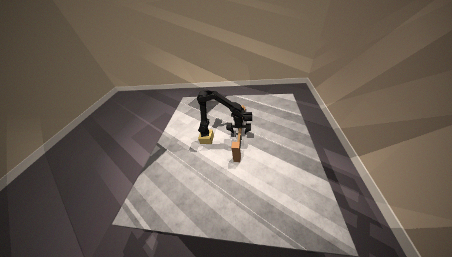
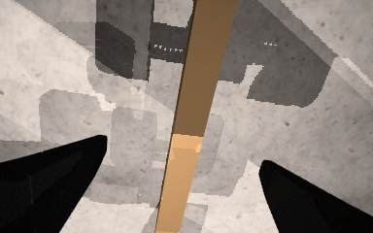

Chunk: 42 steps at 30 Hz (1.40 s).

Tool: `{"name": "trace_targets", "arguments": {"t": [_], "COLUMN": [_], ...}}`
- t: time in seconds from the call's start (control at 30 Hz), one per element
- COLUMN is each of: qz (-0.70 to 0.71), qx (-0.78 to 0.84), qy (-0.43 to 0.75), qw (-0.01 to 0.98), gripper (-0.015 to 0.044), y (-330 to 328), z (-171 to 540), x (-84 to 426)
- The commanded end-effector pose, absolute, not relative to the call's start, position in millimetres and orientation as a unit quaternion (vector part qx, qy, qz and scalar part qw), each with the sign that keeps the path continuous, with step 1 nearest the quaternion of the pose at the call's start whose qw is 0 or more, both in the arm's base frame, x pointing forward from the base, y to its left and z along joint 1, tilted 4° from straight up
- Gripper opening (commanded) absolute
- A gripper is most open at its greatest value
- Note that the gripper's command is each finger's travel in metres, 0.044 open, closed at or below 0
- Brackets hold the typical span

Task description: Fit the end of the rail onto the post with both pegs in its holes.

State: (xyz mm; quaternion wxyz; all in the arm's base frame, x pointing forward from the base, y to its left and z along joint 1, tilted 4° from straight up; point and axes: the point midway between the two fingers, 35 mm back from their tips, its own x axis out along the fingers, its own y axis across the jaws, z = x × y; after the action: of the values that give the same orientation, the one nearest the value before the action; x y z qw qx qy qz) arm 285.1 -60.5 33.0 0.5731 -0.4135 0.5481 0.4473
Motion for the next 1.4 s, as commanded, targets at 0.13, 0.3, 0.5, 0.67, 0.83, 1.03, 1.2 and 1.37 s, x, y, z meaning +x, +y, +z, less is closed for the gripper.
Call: {"name": "trace_targets", "arguments": {"t": [0.13,0.3,0.5,0.67,0.83,1.03,1.2,1.37], "qz": [0.446,0.446,0.446,0.446,0.446,0.446,0.446,0.446], "qx": [-0.413,-0.413,-0.413,-0.413,-0.413,-0.413,-0.413,-0.413], "qy": [0.55,0.55,0.55,0.55,0.55,0.55,0.55,0.55], "qw": [0.573,0.573,0.573,0.573,0.573,0.573,0.573,0.573], "gripper": [0.044,0.044,0.044,0.044,0.044,0.044,0.0387,0.0256], "y": [-60,-60,-59,-58,-58,-57,-56,-56], "z": [20,12,3,-5,-13,-22,-25,-25], "x": [286,286,286,286,286,285,284,284]}}
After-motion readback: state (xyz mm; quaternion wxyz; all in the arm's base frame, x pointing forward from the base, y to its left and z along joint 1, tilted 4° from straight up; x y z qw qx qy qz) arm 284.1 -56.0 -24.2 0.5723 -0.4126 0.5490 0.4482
